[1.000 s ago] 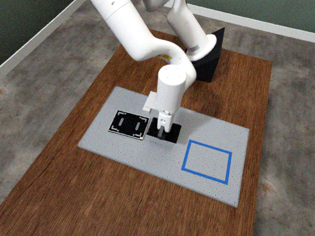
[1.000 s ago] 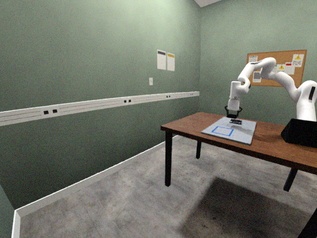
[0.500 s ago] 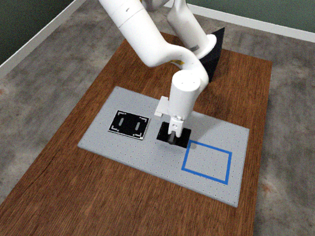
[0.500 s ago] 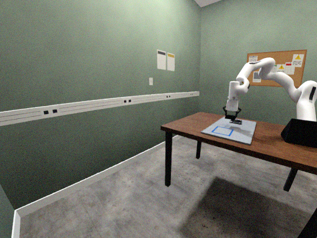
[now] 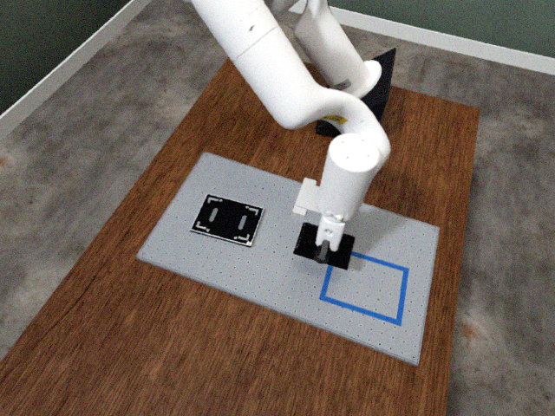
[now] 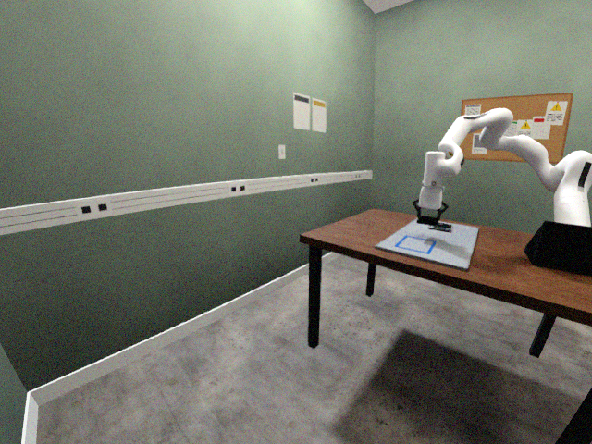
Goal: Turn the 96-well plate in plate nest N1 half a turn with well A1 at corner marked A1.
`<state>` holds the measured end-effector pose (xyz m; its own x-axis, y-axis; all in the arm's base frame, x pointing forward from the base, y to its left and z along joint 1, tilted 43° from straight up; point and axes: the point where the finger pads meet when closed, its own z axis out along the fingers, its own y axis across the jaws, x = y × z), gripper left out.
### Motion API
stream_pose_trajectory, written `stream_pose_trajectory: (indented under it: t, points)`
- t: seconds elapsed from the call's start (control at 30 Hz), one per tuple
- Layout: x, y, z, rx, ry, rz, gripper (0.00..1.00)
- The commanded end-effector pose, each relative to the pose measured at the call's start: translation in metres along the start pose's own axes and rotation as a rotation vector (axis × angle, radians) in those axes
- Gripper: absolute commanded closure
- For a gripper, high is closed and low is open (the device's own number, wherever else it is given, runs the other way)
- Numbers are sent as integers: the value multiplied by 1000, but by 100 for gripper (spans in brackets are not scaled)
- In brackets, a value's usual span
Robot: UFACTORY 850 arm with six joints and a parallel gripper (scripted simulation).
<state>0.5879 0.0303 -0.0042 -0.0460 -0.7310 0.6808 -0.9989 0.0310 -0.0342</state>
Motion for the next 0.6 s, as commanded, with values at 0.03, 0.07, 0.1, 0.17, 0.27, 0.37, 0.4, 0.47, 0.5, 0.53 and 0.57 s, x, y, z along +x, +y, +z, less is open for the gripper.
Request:
stream_pose_trajectory:
  t: [0.03,0.07,0.1,0.17,0.27,0.37,0.4,0.47,0.5,0.53,0.57]
  points:
    - [-16,-4,0,1,0,1,100]
    - [-19,-4,0,1,0,1,100]
    - [-23,-5,0,1,0,1,100]
    - [-29,-6,0,1,0,1,100]
    - [-39,-7,0,1,0,1,100]
    - [-49,-8,1,1,0,1,100]
    - [-52,-9,1,1,0,1,100]
    - [-56,-9,1,1,0,1,100]
    - [-56,-9,1,1,0,1,100]
    - [-59,-10,1,1,0,1,100]
    - [-62,-10,1,1,0,1,100]
